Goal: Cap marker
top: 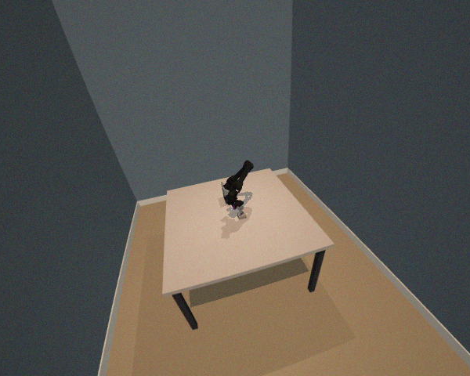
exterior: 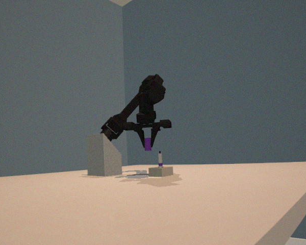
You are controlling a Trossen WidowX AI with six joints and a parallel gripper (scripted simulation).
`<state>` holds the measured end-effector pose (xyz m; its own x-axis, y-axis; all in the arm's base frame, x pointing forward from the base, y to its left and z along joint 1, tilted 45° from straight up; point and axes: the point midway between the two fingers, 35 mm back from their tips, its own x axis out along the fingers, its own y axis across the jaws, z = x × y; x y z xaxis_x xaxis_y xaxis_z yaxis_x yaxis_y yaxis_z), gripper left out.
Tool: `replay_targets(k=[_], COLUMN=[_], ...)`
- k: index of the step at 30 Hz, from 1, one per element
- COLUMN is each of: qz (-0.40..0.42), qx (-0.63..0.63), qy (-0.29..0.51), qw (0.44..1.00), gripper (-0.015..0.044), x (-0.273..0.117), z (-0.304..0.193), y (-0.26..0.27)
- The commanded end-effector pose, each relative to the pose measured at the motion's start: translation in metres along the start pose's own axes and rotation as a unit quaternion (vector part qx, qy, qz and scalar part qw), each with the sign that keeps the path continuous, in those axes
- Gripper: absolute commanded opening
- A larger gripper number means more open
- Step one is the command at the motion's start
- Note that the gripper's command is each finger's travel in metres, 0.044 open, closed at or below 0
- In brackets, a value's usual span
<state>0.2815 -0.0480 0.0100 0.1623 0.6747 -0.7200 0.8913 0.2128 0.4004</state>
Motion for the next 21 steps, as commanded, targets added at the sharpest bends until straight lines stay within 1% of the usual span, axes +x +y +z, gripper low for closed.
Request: replay_targets(k=[1, 9, 21], qz=[0.003, 0.004, 0.005], qx=[0.001, 0.004, 0.004], qy=[0.001, 0.006, 0.006], qw=[1.000, 1.000, 1.000], gripper=[0.0000, 0.0000, 0.0000], x=[-0.007, -0.015, -0.008], z=[-0.015, -0.040, -0.041], y=[0.018, 0.039, 0.039])
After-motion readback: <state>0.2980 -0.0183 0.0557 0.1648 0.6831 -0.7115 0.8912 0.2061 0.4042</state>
